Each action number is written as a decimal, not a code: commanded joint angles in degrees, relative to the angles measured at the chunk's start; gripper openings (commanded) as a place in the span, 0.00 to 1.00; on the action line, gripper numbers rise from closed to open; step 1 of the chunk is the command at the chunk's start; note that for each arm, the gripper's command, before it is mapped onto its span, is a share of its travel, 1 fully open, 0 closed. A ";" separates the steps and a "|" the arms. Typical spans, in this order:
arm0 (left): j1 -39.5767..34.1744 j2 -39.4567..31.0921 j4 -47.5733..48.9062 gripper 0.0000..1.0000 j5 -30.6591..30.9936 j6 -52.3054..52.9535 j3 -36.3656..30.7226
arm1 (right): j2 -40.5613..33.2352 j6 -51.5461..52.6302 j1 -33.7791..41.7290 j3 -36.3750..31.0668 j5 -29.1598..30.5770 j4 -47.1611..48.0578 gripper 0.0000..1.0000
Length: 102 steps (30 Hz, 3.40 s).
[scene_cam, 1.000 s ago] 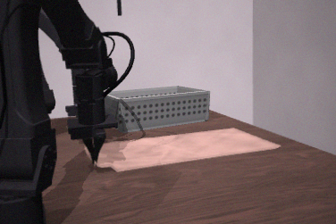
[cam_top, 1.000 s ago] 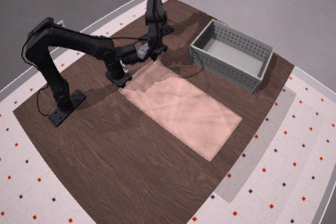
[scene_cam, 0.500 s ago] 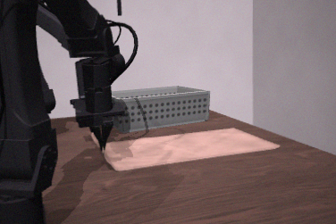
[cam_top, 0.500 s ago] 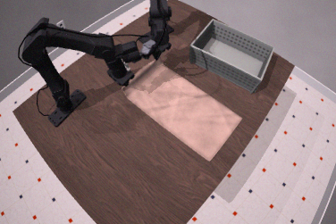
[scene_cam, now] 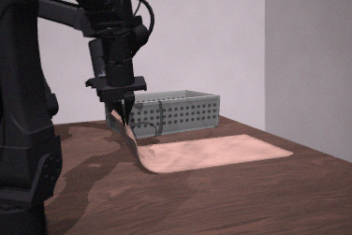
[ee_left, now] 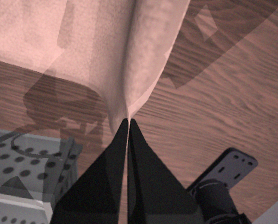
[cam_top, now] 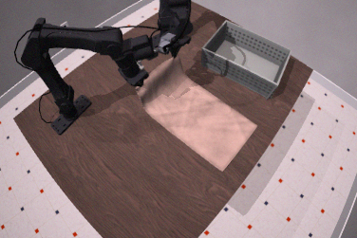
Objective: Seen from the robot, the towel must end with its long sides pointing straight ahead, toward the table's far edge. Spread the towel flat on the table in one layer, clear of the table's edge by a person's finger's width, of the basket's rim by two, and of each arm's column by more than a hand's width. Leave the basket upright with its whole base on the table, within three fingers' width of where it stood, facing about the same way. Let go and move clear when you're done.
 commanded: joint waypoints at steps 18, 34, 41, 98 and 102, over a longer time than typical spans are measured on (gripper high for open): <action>10.63 10.16 -18.71 0.00 2.91 -9.59 37.53 | 9.48 5.69 -10.10 38.60 -2.79 -21.41 0.00; 15.10 20.96 -26.17 0.00 3.69 -20.43 67.10 | 20.28 13.20 -14.98 69.82 -3.99 -29.22 0.00; 17.72 21.35 -16.95 0.00 3.62 -28.42 74.43 | 20.66 19.16 -17.69 76.79 -4.38 -19.67 0.00; 15.13 25.86 -0.26 0.00 -7.27 -45.32 86.04 | 20.35 31.89 -17.10 76.20 4.50 6.04 0.00; 15.19 27.38 1.07 0.00 -7.29 -45.32 86.09 | 21.05 31.89 -18.14 76.05 4.52 7.96 0.00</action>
